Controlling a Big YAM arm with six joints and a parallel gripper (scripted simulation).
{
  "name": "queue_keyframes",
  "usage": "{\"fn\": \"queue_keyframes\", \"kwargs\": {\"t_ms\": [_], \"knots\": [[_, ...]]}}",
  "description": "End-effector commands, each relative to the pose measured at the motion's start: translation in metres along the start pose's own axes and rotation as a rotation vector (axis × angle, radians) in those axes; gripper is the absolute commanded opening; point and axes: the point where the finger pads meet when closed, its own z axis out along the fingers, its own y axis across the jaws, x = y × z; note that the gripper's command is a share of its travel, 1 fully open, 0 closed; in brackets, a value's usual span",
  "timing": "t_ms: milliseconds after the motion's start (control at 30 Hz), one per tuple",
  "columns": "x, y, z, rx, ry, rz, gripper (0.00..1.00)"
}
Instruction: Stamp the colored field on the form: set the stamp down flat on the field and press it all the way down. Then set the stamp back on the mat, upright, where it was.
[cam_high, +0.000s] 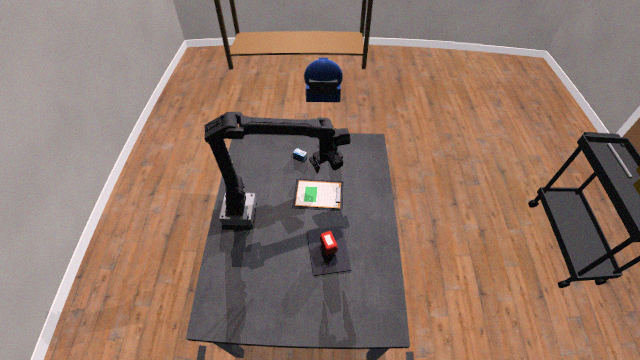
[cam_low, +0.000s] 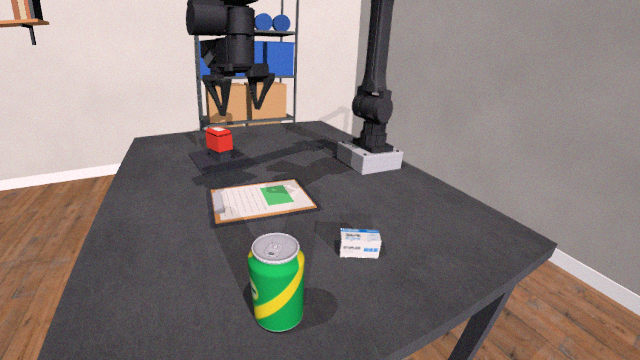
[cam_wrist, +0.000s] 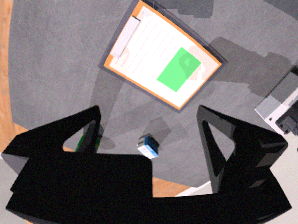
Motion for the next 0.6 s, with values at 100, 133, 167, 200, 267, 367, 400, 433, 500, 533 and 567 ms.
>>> {"fn": "queue_keyframes", "kwargs": {"t_ms": [100,133,167,200,267,367,400,433,500,533,567], "knots": [[-0.01,0.002,-0.012,-0.009,-0.016,0.172,0.86],[-0.01,-0.005,-0.008,0.003,-0.013,0.172,0.86],[-0.012,-0.01,-0.006,0.008,-0.012,0.172,0.86],[-0.012,-0.01,-0.006,0.008,-0.012,0.172,0.86],[-0.016,-0.008,-0.012,-0.013,-0.016,0.172,0.86],[-0.031,-0.014,-0.007,-0.024,-0.02,0.15,0.86],[-0.038,-0.018,-0.006,-0.023,-0.021,0.15,0.86],[-0.045,-0.021,-0.004,-0.023,-0.021,0.15,0.86],[-0.063,-0.03,-0.002,-0.023,-0.022,0.15,0.86],[-0.072,-0.035,0.0,-0.023,-0.022,0.15,0.86],[-0.082,-0.041,0.002,-0.023,-0.022,0.15,0.86]]}}
